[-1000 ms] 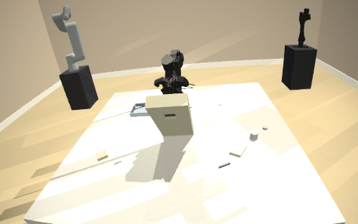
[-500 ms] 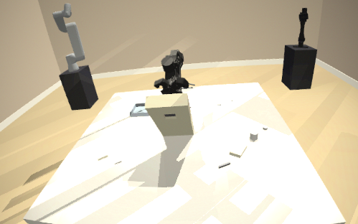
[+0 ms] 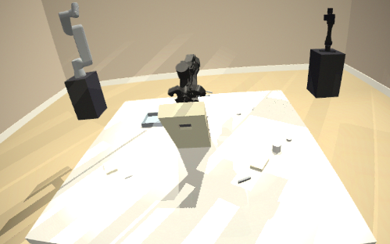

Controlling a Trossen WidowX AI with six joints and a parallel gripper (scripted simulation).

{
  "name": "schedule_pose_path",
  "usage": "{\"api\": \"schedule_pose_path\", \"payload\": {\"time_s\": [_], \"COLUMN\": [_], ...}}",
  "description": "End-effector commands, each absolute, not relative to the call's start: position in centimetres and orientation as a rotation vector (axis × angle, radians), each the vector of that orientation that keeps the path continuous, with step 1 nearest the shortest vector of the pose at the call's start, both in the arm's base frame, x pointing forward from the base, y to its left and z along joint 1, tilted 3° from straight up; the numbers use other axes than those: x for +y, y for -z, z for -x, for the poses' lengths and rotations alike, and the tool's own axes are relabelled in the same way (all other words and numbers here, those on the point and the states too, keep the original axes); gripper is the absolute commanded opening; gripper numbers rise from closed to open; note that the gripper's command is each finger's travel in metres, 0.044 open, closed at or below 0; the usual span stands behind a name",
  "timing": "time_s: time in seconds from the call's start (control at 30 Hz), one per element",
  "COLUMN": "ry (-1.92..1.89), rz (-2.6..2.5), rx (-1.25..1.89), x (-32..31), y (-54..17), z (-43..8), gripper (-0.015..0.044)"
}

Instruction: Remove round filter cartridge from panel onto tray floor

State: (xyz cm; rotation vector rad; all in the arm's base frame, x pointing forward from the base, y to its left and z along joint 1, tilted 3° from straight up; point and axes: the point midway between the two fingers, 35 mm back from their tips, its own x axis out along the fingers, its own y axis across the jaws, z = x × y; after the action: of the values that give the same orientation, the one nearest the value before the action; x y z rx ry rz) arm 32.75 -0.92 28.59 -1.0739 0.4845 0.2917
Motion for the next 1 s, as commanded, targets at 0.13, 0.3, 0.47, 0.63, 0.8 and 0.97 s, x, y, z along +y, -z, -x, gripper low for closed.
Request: {"api": "schedule_pose_path", "payload": {"time_s": [0.13, 0.3, 0.47, 0.63, 0.8, 0.97], "ry": [-0.289, -0.289, -0.289, -0.289, -0.289, -0.289], "rz": [1.073, 1.073, 1.073, 1.073, 1.073, 1.075], "rx": [0.488, 0.488, 0.488, 0.488, 0.488, 0.483], "x": [-0.99, -0.99, -0.99, -0.99, -0.99, -0.93], "y": [-28.29, -28.21, -28.14, -28.08, -28.04, -28.42], "z": [-33.27, -33.40, -33.53, -33.63, -33.70, -33.00], "gripper": [0.0098, 0.0098, 0.0098, 0.0098, 0.0098, 0.0085]}}
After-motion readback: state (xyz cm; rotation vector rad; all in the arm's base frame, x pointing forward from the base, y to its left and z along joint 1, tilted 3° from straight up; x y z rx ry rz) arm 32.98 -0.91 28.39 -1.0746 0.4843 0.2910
